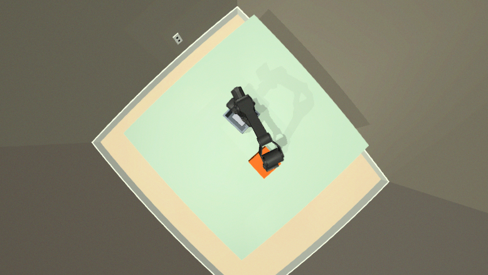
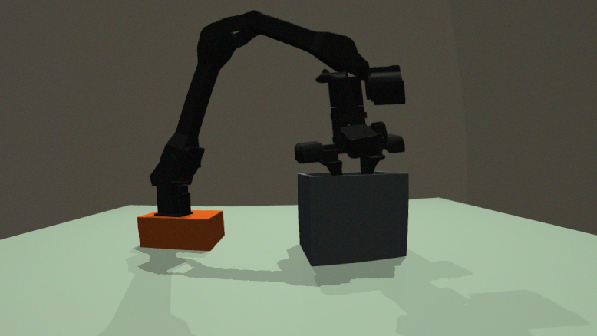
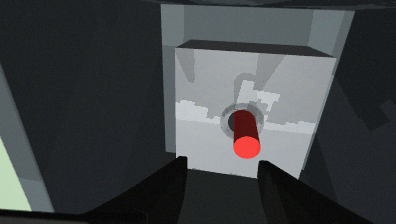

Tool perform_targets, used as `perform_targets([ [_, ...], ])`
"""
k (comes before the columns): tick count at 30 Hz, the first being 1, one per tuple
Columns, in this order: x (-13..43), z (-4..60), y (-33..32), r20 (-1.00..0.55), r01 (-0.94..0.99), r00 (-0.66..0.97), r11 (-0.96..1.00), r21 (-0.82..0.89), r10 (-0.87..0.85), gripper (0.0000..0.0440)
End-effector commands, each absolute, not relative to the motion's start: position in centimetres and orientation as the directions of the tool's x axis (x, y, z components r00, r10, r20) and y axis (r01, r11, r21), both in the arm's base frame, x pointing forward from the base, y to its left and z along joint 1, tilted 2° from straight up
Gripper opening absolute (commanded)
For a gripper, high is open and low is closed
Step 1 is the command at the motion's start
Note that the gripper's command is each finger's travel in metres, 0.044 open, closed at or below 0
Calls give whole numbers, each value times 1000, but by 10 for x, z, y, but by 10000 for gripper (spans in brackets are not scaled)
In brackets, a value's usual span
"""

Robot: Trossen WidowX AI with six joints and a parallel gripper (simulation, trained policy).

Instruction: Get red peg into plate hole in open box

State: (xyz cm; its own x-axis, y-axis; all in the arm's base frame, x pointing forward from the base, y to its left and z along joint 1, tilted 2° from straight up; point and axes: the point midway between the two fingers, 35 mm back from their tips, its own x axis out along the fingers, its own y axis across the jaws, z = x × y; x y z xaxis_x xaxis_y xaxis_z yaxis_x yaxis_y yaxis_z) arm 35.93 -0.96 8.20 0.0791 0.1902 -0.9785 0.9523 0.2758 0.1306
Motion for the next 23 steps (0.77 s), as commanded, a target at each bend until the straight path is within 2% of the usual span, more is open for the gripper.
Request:
perform_targets([
  [1, 363, 94, -10, -969, 951, 96, 265, 157, 229, 195],
  [15, 375, 129, -17, -928, 944, 157, 225, 241, 338, 235],
  [23, 383, 144, -24, -910, 929, 194, 229, 291, 367, 195],
])
